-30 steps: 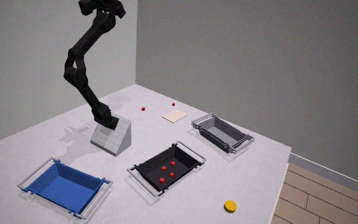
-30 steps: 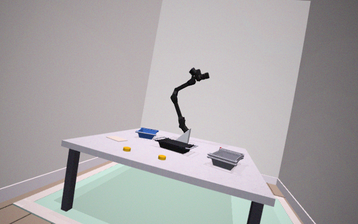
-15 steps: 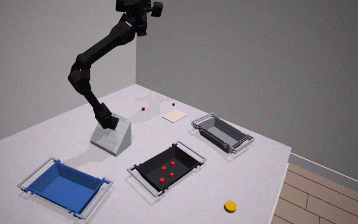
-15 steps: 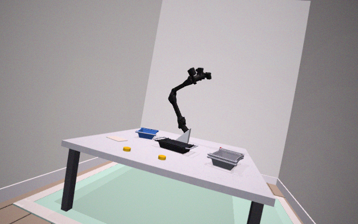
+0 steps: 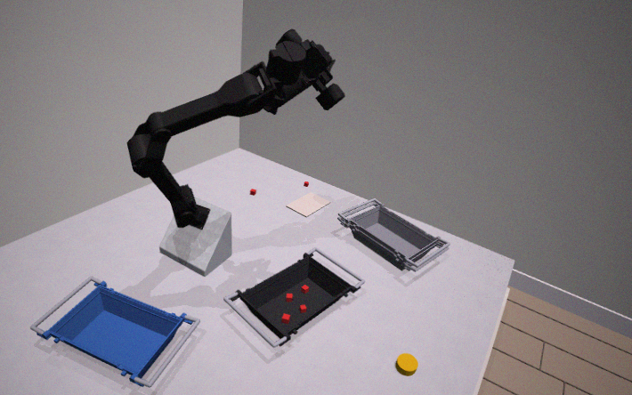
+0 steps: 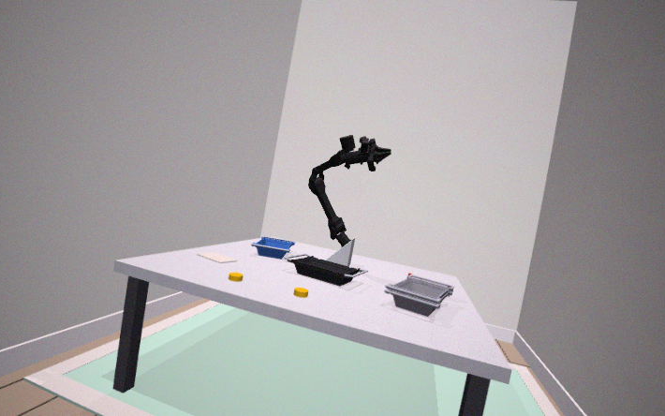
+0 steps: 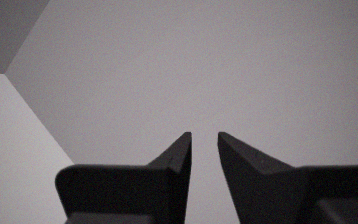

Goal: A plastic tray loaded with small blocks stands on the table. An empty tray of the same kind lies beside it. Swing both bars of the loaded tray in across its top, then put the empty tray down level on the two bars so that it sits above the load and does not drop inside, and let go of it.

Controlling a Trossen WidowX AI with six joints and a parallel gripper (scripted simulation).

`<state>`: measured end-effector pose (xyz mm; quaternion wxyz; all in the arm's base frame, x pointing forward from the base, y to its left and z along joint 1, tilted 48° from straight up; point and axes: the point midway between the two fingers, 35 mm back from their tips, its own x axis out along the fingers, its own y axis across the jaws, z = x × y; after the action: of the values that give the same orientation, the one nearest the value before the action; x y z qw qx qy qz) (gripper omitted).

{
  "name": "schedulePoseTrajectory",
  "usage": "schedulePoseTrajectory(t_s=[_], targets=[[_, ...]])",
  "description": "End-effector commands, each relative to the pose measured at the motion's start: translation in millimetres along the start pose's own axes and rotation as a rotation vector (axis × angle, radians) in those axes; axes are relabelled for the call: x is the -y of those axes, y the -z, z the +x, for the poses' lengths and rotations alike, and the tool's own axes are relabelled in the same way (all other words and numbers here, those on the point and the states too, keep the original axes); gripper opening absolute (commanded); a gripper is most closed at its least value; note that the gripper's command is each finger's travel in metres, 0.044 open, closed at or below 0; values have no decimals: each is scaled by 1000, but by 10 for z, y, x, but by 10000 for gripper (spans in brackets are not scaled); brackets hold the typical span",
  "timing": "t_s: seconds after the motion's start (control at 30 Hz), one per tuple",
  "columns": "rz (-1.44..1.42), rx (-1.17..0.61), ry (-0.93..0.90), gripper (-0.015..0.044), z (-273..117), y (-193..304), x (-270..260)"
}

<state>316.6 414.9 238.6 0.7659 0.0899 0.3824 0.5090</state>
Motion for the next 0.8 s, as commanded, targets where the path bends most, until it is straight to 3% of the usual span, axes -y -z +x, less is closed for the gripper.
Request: schedulePoseTrajectory(t_s=[0.0, 0.4, 0.77], targets=[[76, 8, 232, 88, -225, -17, 697], [298, -59, 885, 88, -1423, 332, 2385], [486, -270, 1429, 88, -2935, 1045, 3191]])
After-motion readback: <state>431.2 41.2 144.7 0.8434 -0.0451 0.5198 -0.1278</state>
